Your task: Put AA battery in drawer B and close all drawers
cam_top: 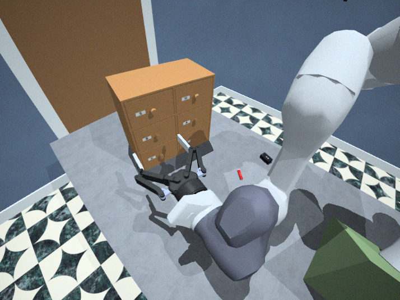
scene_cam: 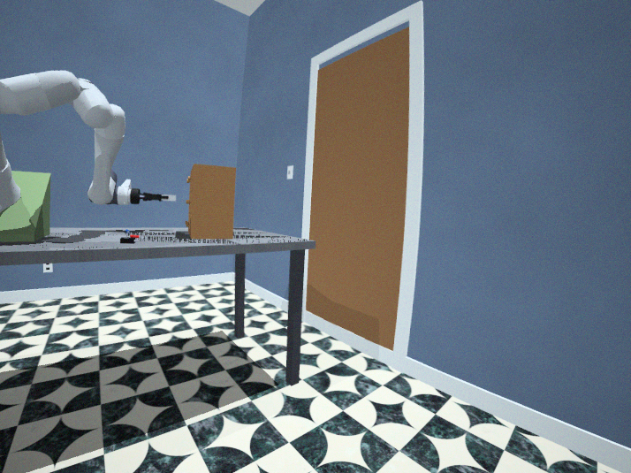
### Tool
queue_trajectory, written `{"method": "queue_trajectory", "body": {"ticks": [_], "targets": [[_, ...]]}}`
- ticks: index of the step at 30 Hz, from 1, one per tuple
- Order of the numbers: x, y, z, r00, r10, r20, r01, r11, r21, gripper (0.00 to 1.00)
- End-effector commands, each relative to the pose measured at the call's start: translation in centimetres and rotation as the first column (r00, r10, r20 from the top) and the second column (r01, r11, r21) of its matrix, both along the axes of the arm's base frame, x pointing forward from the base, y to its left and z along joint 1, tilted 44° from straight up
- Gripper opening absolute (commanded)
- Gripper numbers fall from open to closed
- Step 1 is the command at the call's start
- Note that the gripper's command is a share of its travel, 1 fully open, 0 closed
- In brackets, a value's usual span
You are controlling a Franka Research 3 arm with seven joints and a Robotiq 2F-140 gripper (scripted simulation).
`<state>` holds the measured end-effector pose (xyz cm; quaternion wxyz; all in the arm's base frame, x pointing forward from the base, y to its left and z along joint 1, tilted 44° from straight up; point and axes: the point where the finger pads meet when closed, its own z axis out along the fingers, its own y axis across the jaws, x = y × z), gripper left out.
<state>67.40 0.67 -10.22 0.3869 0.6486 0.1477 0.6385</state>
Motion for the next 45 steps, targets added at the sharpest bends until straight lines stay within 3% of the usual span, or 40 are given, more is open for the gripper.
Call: {"method": "queue_trajectory", "body": {"ticks": [1,45], "targets": [[0.08,-0.05,0.09,1.000,0.002,0.007,-0.002,1.000,0.004,1.00],[-0.02,0.07,0.17,1.000,-0.013,-0.007,0.013,1.000,0.011,1.00]]}}
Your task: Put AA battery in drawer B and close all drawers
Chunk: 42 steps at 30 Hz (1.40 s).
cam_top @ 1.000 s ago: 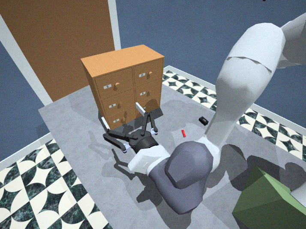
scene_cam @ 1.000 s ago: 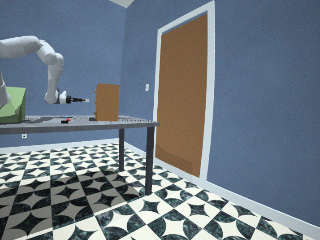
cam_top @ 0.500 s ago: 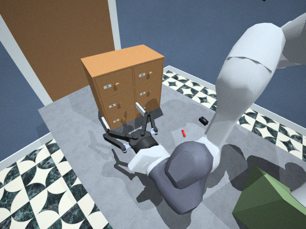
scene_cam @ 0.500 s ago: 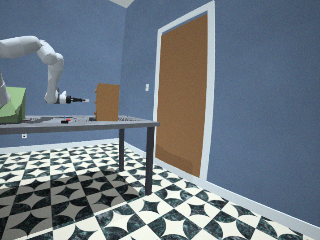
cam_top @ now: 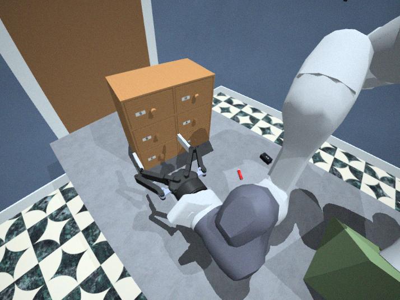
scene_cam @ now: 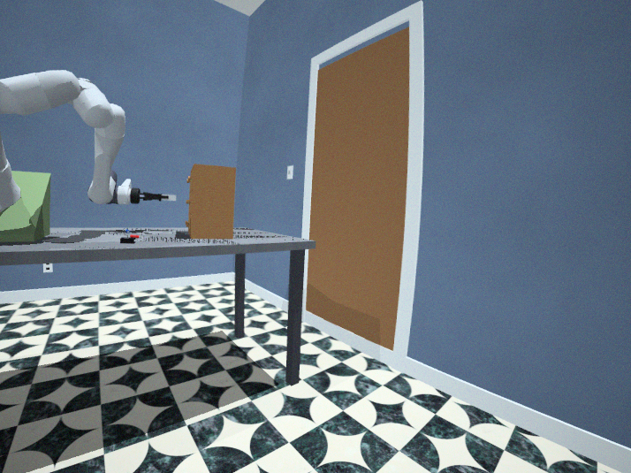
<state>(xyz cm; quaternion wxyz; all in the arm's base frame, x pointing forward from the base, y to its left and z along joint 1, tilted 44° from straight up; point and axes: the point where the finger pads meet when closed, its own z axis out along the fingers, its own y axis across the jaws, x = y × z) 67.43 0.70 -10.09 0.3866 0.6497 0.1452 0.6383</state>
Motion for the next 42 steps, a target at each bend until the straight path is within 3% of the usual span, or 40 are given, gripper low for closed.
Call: {"method": "queue_trajectory", "body": {"ticks": [1,13,23,28,31,37,42], "targets": [[-0.1,0.1,0.1,1.000,-0.013,-0.011,0.013,1.000,0.008,1.00],[-0.6,0.7,0.4,0.993,-0.082,-0.080,0.085,0.996,0.036,1.00],[-1.8,2.2,1.3,0.946,-0.221,-0.235,0.245,0.966,0.079,1.00],[-2.8,3.3,2.0,0.877,-0.318,-0.360,0.374,0.923,0.094,1.00],[-3.0,3.6,2.1,0.859,-0.336,-0.385,0.400,0.912,0.095,1.00],[-4.1,5.0,3.0,0.735,-0.426,-0.528,0.545,0.834,0.085,1.00],[-5.1,6.2,3.7,0.605,-0.479,-0.636,0.656,0.753,0.056,1.00]]}}
